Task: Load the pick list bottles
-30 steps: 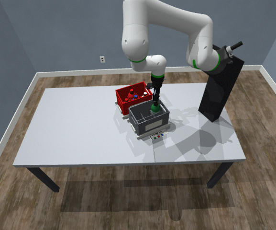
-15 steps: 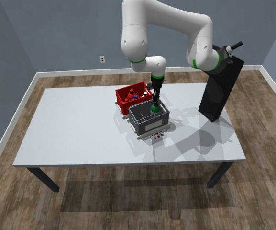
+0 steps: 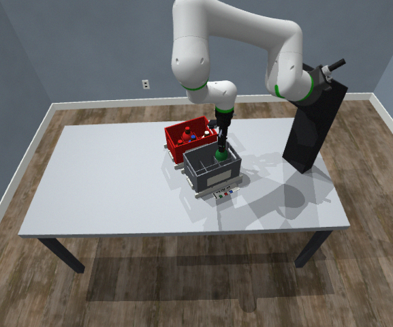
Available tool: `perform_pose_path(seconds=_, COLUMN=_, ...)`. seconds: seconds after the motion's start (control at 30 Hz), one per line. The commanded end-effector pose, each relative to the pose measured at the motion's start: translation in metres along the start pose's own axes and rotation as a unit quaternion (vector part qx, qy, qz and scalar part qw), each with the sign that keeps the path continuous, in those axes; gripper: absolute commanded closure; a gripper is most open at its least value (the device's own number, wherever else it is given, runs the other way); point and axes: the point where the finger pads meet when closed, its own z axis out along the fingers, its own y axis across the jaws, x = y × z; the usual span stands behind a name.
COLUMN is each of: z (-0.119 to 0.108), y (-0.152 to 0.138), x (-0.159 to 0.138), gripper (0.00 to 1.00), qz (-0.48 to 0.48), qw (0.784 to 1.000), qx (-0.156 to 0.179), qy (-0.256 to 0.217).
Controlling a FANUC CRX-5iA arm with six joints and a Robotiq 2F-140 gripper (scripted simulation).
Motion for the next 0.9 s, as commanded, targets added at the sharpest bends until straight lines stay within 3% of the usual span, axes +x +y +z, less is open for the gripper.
perform_pose_path(seconds=0.0, z=0.0016, y=0.0003, x=0.0003, gripper=0.9, qz=0.0, qw=1.0, qx=0.0, qy=0.0)
perform_pose_path(seconds=0.77, z=0.007, y=0.0003, x=0.0004, gripper=0.9, qz=0.0, qw=1.0, qx=0.0, qy=0.0)
perform_pose_path(seconds=0.8, z=0.0093, y=0.0003, x=0.0004, gripper=0.56, qz=0.0, qw=1.0, qx=0.0, qy=0.0)
perform_pose_path(seconds=0.87, z=0.0093, y=0.0003, x=0.0004, gripper=0.56, qz=0.0, qw=1.0, qx=0.0, qy=0.0)
